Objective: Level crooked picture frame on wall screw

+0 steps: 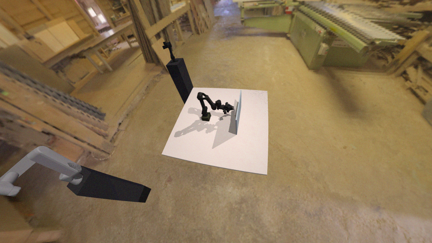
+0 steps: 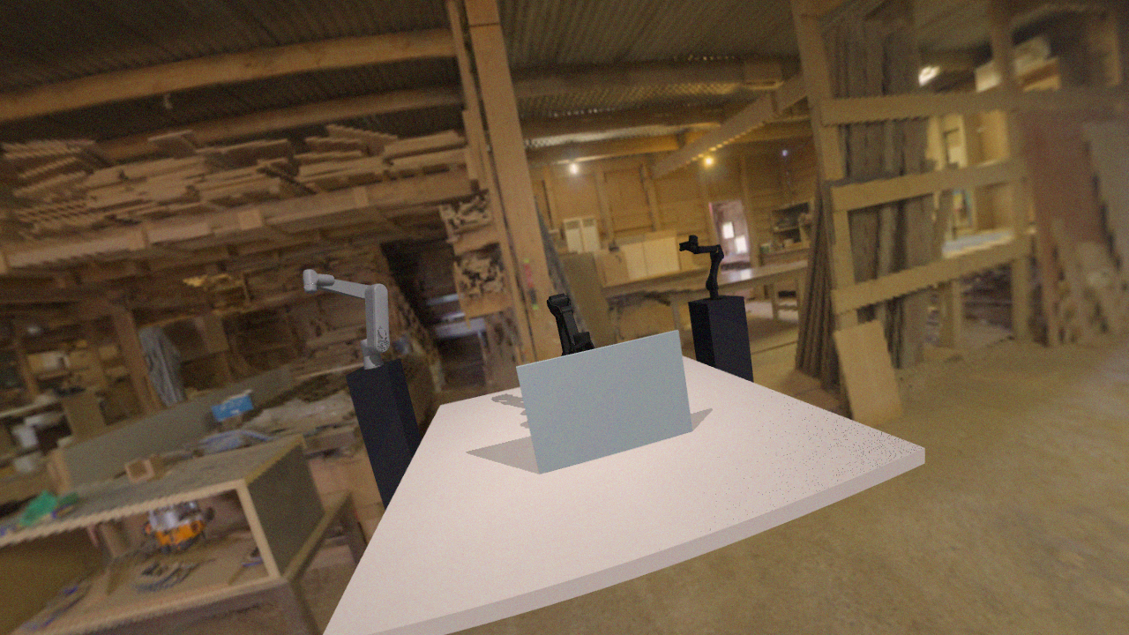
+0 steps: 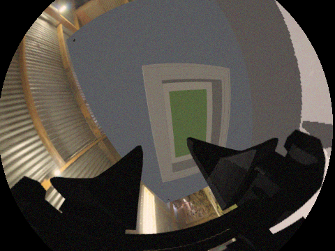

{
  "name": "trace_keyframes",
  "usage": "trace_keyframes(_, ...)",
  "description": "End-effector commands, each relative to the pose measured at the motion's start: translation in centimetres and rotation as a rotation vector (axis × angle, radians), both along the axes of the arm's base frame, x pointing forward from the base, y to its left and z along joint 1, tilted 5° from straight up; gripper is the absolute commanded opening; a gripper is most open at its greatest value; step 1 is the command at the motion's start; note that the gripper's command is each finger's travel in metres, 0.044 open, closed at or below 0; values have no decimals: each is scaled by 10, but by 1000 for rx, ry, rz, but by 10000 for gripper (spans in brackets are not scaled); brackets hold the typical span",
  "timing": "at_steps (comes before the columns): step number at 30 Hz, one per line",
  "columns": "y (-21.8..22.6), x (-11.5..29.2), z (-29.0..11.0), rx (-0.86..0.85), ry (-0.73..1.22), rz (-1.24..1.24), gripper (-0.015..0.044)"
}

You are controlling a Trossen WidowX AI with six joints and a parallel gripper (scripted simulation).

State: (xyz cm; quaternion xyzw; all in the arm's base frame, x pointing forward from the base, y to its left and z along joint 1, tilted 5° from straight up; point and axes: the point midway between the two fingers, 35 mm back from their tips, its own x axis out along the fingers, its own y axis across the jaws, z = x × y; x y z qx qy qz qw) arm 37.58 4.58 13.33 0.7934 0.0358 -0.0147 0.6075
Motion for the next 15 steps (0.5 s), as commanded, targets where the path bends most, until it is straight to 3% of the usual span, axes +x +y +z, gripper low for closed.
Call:
trace_keyframes(1, 1, 7, 3, -2, -9, 3, 260)
trace_keyframes(15, 1, 29, 1, -2, -10, 3, 260)
